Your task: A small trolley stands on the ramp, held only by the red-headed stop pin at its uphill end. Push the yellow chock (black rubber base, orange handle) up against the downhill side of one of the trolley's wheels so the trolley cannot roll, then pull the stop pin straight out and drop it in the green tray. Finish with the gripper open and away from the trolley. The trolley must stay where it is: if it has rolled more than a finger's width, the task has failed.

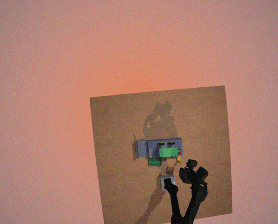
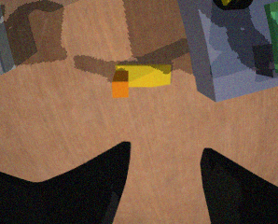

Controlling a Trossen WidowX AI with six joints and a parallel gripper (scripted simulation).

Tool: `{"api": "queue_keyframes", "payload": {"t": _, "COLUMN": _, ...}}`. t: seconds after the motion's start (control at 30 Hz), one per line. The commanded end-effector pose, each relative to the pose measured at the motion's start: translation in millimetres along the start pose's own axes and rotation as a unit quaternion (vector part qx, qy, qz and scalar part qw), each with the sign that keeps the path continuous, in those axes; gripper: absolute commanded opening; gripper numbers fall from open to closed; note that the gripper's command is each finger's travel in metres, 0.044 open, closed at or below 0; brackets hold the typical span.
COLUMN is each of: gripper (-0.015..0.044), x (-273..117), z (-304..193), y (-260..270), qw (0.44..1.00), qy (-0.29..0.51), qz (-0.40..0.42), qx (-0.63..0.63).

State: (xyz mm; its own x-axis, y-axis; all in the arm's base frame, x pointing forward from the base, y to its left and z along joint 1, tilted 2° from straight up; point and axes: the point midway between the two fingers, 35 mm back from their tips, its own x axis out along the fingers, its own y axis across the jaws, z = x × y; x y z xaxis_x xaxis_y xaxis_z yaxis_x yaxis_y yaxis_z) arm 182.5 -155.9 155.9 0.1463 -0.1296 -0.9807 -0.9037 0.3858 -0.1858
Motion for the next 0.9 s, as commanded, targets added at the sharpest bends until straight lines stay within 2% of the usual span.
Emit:
{"api": "queue_keyframes", "payload": {"t": 0.0, "gripper": 0.019, "x": 14.0, "z": 8.0, "y": 24.9, "qw": 0.996, "qy": -0.041, "qz": 0.072, "qx": -0.03}}
{"api": "queue_keyframes", "payload": {"t": 0.37, "gripper": 0.019, "x": 14.7, "z": 8.0, "y": 24.9, "qw": 0.996, "qy": -0.041, "qz": 0.072, "qx": -0.03}}
{"api": "queue_keyframes", "payload": {"t": 0.87, "gripper": 0.019, "x": 55.2, "z": 11.0, "y": 30.6, "qw": 0.996, "qy": -0.041, "qz": 0.072, "qx": -0.03}}
